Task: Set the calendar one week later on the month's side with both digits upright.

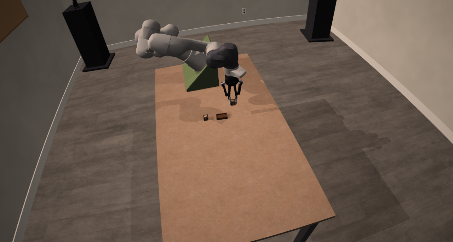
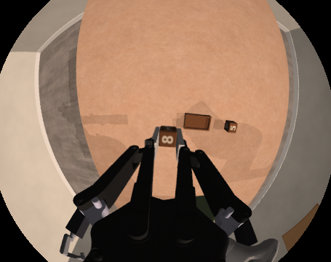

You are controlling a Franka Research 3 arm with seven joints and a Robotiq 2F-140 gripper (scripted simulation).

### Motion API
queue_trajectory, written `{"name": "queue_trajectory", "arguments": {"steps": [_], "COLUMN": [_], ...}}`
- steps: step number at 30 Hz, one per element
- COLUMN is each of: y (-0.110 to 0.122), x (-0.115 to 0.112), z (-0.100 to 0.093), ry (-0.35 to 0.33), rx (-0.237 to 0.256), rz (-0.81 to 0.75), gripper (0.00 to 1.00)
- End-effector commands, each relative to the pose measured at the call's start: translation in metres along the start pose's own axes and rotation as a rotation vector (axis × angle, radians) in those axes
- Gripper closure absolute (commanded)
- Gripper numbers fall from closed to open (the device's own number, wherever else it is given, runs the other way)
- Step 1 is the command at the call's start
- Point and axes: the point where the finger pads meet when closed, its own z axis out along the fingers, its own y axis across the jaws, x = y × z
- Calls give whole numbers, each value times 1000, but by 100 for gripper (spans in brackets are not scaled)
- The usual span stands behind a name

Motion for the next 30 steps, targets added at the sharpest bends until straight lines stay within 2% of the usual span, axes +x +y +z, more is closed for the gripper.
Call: {"name": "queue_trajectory", "arguments": {"steps": [1, 30], "y": [1, -8], "x": [2, 1], "z": [1, 2], "ry": [-7, -8], "rx": [-6, -5], "rz": [-174, -649], "gripper": [84, 84]}}
